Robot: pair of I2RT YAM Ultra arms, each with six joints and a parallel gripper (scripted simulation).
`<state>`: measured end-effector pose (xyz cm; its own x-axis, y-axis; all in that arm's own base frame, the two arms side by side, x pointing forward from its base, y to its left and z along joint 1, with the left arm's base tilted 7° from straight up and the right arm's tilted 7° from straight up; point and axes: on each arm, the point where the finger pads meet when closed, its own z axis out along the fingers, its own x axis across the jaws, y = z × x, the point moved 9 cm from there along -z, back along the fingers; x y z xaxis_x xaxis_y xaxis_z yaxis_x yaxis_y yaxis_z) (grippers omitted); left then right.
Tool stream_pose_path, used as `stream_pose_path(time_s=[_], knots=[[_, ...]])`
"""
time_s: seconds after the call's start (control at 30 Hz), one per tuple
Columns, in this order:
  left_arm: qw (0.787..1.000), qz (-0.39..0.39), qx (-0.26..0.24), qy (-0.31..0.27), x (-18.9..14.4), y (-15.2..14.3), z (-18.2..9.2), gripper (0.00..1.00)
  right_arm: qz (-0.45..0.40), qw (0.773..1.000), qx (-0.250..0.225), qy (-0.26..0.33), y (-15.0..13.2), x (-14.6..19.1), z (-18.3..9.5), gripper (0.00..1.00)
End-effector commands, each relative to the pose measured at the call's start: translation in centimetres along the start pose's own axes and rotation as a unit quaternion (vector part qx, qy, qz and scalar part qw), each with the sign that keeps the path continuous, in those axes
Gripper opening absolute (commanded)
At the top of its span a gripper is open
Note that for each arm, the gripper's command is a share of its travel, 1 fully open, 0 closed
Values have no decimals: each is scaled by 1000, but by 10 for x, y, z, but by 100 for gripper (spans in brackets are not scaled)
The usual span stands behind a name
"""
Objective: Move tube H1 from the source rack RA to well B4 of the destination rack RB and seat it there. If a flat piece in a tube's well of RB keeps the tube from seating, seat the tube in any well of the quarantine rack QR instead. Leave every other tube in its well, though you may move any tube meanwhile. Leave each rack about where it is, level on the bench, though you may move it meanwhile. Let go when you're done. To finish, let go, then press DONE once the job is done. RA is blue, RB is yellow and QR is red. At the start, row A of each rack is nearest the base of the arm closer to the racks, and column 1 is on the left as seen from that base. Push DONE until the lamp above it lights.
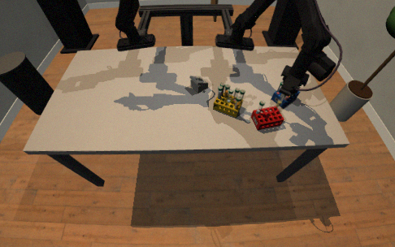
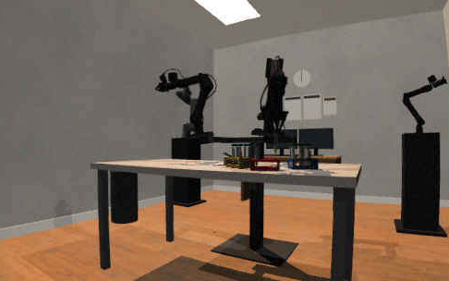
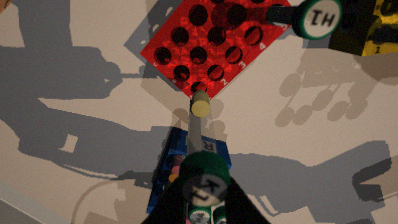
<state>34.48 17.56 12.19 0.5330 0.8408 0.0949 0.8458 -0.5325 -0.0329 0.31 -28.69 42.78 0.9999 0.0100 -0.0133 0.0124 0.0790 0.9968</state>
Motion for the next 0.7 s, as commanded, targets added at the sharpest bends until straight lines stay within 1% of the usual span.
stream_pose_path(time_s=[0.0, 0.07, 0.37, 0.67], knots=[[999, 0, -27, 25, 2, -3, -17, 0, 6, 1000, -14, -11, 18, -5, -11, 0], [999, 5, -27, 25, -1, -2, -17, 0, 6, 1000, -14, -11, 18, -5, -11, 0], [999, 0, -27, 25, -11, -16, -17, 0, 6, 1000, -14, -11, 18, -5, -11, 0], [999, 2, -27, 25, -20, -24, -17, 0, 6, 1000, -14, -11, 18, -5, -11, 0]])
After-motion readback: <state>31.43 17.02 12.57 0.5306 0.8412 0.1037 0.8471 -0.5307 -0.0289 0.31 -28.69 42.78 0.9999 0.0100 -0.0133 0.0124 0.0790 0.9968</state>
